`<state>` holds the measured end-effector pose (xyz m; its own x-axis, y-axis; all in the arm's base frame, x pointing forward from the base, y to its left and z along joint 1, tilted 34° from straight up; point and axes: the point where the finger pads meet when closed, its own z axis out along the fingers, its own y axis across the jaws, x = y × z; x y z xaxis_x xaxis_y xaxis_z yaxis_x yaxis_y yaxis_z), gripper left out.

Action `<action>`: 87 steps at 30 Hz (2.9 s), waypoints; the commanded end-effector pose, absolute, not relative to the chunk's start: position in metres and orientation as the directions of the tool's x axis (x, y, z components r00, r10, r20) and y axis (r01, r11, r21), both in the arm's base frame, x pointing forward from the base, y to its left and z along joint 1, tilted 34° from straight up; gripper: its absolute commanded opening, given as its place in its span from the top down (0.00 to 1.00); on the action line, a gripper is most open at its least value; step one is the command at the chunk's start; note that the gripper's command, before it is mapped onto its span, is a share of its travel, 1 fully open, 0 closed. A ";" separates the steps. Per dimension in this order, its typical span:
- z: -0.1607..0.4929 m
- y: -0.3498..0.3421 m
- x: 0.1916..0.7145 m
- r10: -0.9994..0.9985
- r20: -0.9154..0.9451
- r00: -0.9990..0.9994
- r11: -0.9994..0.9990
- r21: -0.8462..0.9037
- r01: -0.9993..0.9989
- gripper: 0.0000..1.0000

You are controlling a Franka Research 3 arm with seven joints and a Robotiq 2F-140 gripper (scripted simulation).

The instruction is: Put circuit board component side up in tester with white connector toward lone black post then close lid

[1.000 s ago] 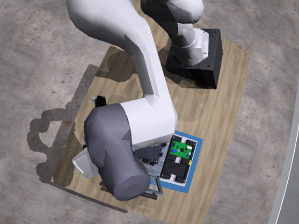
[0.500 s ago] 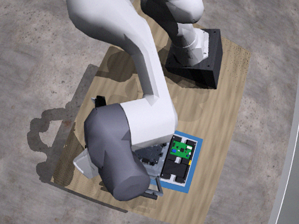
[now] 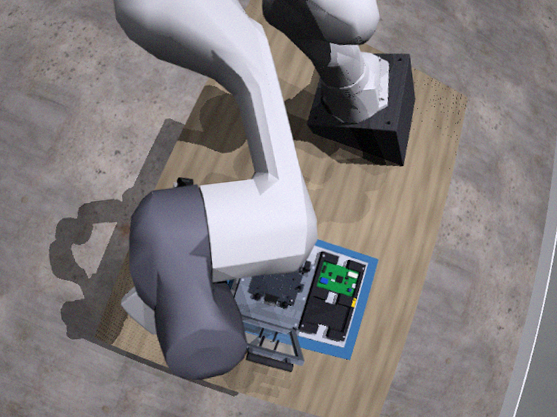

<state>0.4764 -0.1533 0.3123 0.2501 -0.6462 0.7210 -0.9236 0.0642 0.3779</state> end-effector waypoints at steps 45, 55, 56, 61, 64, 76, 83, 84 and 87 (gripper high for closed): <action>0.316 -0.112 0.488 -0.813 0.445 0.376 -0.168 0.438 -0.883 0.00; 0.316 -0.112 0.488 -0.813 0.445 0.376 -0.168 0.438 -0.883 0.00; 0.316 -0.112 0.488 -0.813 0.445 0.376 -0.168 0.438 -0.883 0.00; 0.316 -0.112 0.488 -0.813 0.445 0.376 -0.168 0.438 -0.883 0.00; 0.316 -0.112 0.488 -0.813 0.445 0.376 -0.168 0.438 -0.883 0.00; 0.367 -0.007 0.541 -0.804 0.197 0.560 -0.505 0.271 -0.820 0.00; 0.298 0.065 0.526 -0.632 0.168 0.757 -0.677 0.357 -0.644 0.00; 0.298 0.065 0.526 -0.632 0.168 0.757 -0.677 0.357 -0.644 0.00; 0.240 0.123 0.507 -0.465 0.074 0.882 -0.785 0.426 -0.450 0.00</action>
